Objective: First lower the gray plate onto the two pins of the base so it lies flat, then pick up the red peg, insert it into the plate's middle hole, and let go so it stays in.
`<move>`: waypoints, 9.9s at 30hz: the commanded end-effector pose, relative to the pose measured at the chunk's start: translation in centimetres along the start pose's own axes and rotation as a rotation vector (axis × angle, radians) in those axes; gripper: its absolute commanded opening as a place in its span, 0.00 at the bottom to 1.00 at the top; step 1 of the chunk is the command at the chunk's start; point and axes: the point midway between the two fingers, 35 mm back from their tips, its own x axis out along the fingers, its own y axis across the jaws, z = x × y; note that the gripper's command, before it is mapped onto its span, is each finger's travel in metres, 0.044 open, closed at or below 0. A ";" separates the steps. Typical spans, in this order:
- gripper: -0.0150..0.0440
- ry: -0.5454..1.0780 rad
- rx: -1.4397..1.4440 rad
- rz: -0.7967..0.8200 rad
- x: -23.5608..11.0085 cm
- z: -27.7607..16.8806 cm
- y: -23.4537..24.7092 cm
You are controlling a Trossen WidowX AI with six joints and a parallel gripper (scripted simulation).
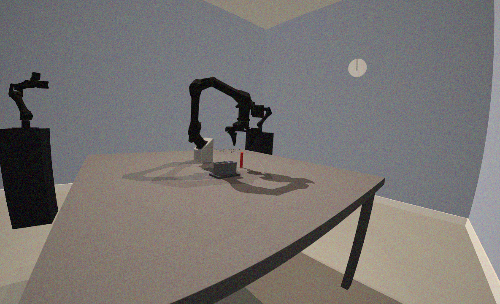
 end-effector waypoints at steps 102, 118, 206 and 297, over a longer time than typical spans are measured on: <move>0.25 -0.001 -0.016 0.001 0.0 0.9 1.2; 0.25 0.009 -0.017 0.009 -0.4 5.2 2.6; 0.25 -0.013 0.000 0.002 -0.4 20.4 2.2; 0.51 -0.017 -0.004 0.001 0.3 20.4 2.1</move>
